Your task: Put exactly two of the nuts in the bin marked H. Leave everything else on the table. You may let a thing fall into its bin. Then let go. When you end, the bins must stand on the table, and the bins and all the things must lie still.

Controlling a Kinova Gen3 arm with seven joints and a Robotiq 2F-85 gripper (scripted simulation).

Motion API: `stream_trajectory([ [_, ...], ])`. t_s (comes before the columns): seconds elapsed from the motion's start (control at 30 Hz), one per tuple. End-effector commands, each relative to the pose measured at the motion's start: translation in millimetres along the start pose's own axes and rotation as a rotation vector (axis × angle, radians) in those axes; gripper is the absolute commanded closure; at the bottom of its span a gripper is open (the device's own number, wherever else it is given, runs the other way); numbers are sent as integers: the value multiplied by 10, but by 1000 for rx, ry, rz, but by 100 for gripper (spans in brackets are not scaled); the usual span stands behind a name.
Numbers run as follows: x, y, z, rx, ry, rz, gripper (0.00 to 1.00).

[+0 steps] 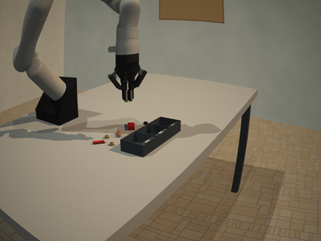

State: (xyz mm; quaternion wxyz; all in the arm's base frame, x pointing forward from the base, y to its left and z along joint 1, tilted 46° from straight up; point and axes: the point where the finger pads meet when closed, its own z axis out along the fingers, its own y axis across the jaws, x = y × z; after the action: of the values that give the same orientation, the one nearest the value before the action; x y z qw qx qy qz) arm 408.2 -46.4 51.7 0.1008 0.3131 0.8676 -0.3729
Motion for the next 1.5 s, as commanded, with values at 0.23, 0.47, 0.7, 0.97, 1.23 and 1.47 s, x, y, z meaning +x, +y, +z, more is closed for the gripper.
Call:
stream_trajectory([
  [0.23,-520,-110,660,19,0,457,91],
  [0.47,-533,-112,675,19,-2,707,91],
  [0.7,-533,-112,675,19,-5,1057,91],
  [0.97,-533,-112,675,18,-8,1357,91],
  [1.23,-533,-112,675,17,-12,1757,91],
  [1.47,-533,-112,675,16,-15,2007,91],
])
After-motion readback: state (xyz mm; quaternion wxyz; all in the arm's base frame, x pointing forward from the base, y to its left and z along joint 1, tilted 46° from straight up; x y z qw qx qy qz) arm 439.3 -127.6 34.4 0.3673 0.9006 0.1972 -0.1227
